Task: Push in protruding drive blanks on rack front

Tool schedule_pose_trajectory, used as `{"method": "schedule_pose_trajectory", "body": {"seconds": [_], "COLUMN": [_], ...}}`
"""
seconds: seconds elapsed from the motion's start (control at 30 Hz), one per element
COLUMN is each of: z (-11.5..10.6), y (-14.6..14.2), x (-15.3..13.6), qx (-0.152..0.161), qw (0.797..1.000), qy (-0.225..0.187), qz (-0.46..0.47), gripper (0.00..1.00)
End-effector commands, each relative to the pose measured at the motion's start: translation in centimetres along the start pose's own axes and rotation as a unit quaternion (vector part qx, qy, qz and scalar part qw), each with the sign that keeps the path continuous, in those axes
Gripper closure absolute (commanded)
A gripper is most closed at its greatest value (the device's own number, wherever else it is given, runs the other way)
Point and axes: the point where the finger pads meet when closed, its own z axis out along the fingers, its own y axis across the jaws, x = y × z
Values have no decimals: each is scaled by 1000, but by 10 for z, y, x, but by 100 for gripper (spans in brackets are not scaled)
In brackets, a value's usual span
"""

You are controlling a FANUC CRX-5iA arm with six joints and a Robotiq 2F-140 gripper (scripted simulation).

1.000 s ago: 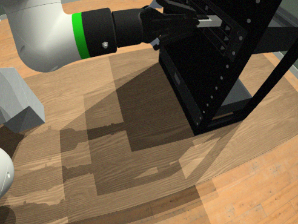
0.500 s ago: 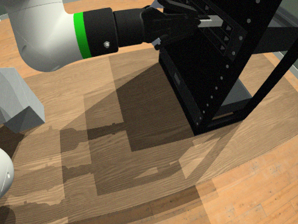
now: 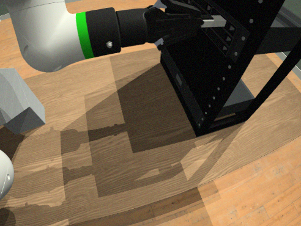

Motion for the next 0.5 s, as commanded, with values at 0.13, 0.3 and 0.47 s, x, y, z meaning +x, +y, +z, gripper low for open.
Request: {"method": "schedule_pose_trajectory", "body": {"seconds": [0.13,0.3,0.47], "z": [1,2,2], "y": [-1,-1,-1], "x": [0,0,0], "qx": [1,1,1], "qw": [1000,1000,1000], "qy": [0,0,0], "qz": [0,0,0], "gripper": [90,90,90]}}
